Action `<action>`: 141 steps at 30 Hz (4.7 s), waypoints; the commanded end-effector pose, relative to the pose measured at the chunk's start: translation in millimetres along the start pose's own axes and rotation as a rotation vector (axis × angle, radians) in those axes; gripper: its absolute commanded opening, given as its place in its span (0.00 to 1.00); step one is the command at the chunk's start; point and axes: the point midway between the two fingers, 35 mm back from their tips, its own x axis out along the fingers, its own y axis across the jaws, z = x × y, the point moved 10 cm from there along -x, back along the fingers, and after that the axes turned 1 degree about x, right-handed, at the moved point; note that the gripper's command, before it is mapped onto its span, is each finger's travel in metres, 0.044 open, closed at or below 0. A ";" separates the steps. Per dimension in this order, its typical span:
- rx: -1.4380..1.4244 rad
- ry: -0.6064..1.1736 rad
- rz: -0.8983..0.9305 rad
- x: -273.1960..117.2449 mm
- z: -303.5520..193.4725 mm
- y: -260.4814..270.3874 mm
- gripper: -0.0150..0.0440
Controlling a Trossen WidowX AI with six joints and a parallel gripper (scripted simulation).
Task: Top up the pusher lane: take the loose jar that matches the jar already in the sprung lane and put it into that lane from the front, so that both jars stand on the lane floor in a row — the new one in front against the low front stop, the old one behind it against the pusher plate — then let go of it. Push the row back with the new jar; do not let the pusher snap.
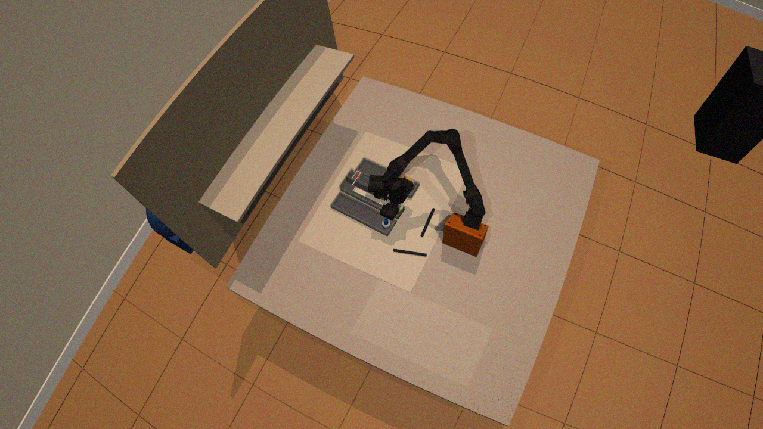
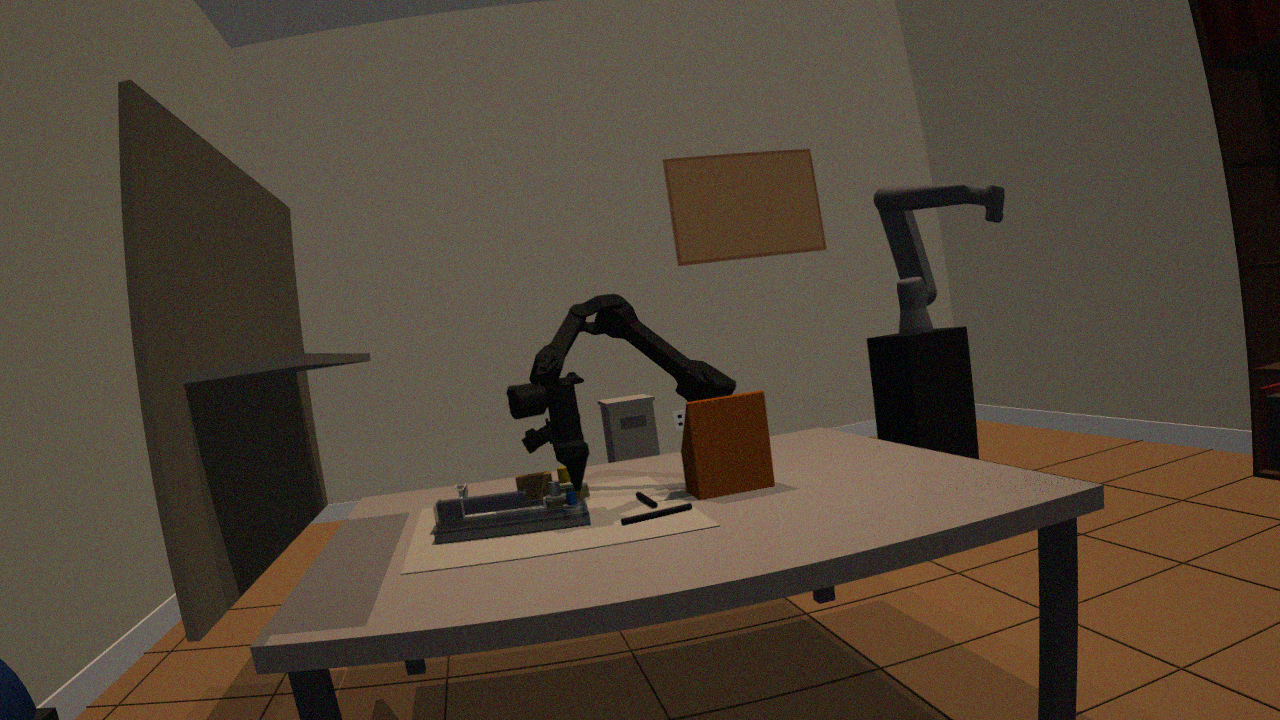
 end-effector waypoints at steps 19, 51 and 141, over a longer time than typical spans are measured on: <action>0.013 -0.023 -0.005 -5.8 14.6 -2.3 0.25; 0.013 -0.023 -0.005 -6.2 18.6 -2.9 0.25; 0.013 -0.023 -0.006 3.5 22.2 -2.9 0.25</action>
